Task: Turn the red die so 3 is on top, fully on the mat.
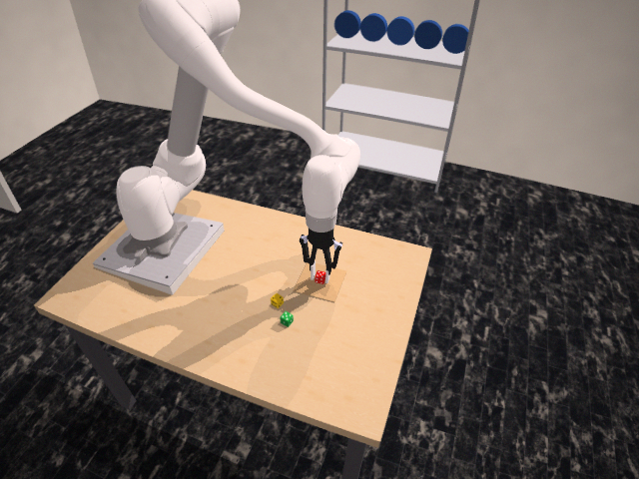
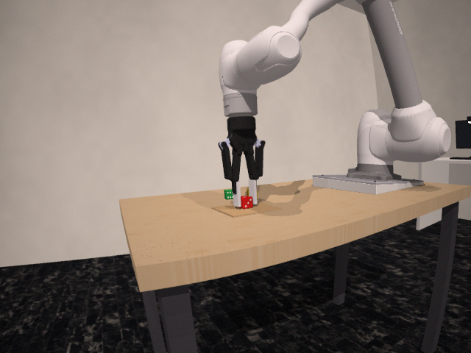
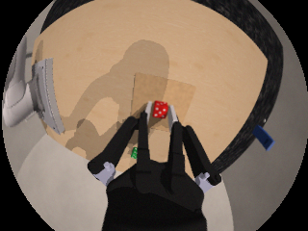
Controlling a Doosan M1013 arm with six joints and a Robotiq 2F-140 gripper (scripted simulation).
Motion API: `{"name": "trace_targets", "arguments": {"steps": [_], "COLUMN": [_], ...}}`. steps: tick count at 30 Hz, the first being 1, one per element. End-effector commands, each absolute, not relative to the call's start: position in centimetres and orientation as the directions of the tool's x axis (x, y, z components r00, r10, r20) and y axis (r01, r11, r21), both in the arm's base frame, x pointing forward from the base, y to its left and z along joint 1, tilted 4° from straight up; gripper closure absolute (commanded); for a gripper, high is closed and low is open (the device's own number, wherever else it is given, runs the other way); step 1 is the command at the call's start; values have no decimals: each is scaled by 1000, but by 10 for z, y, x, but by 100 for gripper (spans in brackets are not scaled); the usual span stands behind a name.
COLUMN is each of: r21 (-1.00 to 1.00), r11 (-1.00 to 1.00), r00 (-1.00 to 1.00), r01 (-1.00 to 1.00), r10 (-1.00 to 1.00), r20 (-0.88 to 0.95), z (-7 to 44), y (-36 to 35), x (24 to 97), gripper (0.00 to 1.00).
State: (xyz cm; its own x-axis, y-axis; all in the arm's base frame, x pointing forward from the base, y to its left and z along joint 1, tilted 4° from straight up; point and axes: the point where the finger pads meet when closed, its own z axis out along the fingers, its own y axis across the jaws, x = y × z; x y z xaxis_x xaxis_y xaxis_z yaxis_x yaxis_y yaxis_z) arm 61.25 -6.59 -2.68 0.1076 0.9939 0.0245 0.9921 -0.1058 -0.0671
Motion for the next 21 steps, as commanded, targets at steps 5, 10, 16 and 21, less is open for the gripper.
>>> {"name": "trace_targets", "arguments": {"steps": [5, 10, 16, 21], "r21": [-68, -68, -68, -68], "r11": [-111, -111, -111, -111], "r00": [113, 113, 113, 113], "r01": [991, 991, 991, 991], "r10": [993, 993, 993, 993], "r20": [24, 24, 24, 24], "z": [-14, 4, 37, 56], "y": [-65, -66, -67, -67], "x": [612, 613, 615, 616], "gripper": [72, 72, 72, 72]}}
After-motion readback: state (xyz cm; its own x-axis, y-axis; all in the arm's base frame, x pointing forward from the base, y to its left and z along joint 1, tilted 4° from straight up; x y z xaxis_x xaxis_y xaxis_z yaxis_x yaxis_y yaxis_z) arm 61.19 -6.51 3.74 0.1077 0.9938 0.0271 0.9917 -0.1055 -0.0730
